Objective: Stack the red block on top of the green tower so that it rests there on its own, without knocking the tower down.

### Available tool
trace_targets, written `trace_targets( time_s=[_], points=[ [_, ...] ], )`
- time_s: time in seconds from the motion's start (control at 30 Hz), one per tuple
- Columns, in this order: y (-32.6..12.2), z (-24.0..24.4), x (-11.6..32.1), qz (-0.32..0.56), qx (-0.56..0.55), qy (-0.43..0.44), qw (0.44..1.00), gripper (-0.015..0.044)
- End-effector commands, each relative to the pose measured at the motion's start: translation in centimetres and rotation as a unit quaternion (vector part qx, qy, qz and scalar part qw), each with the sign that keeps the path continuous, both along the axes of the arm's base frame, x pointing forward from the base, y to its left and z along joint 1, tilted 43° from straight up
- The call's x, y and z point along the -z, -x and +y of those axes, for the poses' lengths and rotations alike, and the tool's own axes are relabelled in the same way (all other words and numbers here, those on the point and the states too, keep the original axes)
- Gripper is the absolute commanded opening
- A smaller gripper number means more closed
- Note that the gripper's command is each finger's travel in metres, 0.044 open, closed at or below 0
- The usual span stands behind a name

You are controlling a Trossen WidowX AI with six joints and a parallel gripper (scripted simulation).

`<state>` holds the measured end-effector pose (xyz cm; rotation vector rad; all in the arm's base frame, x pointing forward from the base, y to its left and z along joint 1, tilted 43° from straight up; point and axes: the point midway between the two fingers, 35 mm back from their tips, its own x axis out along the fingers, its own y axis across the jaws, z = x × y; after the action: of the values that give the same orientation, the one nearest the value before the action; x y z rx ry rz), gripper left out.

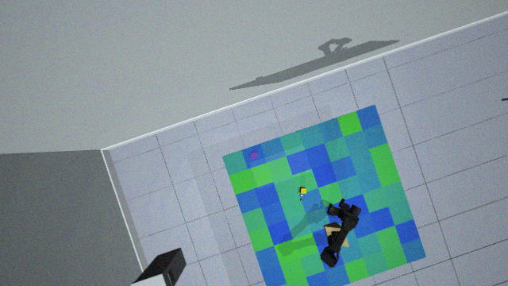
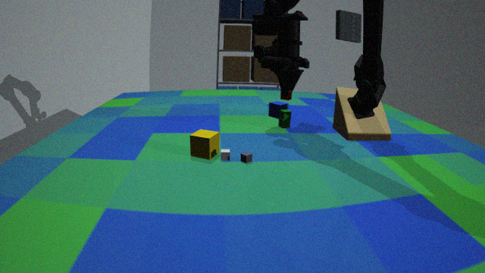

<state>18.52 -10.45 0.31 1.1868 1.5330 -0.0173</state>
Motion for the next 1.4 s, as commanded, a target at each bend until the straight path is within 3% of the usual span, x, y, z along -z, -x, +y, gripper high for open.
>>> trace_targets(
  time_s=[0.0, 1.27, 1.37],
  points=[
    [-0.2, 1.0, 0.9, 0.001, 0.001, -0.003, 1.000, 0.0000],
    [-0.4, 1.8, 1.8, 0.001, 0.001, -0.004, 1.000, 0.0000],
    [-0.4, 2.0, 2.1, 0.001, -0.001, -0.002, 1.000, 0.0079]
  ],
)
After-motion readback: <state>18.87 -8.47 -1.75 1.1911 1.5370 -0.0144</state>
